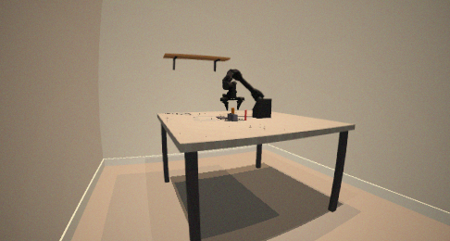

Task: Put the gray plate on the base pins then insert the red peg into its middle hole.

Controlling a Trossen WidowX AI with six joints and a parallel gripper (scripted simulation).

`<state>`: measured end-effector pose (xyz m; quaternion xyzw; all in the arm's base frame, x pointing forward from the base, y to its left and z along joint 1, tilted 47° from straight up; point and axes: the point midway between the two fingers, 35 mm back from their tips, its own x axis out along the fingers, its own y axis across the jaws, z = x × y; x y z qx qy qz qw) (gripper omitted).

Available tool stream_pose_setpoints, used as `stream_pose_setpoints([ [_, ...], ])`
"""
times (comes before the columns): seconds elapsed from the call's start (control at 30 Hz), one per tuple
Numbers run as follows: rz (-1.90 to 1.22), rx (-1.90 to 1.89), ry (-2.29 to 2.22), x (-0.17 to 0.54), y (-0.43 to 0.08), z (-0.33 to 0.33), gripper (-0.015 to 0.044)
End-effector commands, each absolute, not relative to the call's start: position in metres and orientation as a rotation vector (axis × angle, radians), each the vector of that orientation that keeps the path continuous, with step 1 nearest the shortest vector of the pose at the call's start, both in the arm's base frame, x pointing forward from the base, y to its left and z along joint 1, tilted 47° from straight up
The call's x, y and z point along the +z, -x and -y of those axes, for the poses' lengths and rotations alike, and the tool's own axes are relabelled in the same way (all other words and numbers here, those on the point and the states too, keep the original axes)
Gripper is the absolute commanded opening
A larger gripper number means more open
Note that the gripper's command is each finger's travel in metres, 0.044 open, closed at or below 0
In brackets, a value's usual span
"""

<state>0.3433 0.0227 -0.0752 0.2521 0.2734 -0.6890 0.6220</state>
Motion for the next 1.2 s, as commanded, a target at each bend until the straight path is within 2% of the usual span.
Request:
stream_pose_setpoints([
  [0.0, -0.620, -1.562, -0.584, -0.078, -0.345, -0.021, 0.0440],
  [1.17, -0.618, -1.562, -0.581, -0.118, -0.338, 0.023, 0.0440],
])
